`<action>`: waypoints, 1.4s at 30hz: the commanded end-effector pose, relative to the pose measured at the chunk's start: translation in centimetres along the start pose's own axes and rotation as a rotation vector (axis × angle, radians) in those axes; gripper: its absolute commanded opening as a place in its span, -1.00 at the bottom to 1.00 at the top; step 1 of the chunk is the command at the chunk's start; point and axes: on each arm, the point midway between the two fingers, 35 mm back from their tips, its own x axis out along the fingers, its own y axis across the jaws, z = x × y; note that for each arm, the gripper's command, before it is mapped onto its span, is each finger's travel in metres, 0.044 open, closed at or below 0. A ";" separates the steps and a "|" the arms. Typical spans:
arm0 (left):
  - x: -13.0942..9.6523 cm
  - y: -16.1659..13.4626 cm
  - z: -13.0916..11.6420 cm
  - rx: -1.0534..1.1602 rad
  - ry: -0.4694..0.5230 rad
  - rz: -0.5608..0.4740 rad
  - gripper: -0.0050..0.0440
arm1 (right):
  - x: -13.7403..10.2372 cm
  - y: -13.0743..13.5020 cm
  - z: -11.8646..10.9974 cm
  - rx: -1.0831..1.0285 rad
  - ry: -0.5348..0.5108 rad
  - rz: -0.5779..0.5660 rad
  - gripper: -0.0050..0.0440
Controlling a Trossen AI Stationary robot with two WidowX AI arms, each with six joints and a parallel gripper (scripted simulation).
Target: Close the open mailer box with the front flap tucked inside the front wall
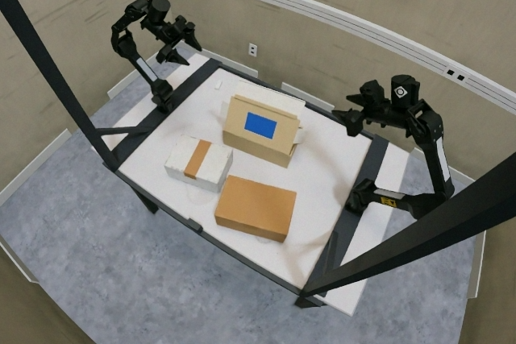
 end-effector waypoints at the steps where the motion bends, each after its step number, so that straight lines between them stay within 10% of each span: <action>1: -0.4 -0.1 0.6 0.005 -0.016 -0.004 0.84 | -0.2 0.1 0.6 0.004 -0.023 0.006 0.84; 6: -0.3 0.0 0.4 0.002 -0.012 0.000 0.84 | -0.2 0.1 0.6 0.001 -0.023 0.004 0.84; 20: 1.7 -0.2 2.4 0.012 -0.048 0.001 0.84 | 4.6 -2.8 -4.3 0.077 0.095 0.022 -0.31; 42: 3.0 -0.3 1.7 0.011 -0.059 0.001 0.84 | 16.2 -3.5 -11.7 0.235 0.130 0.502 -0.31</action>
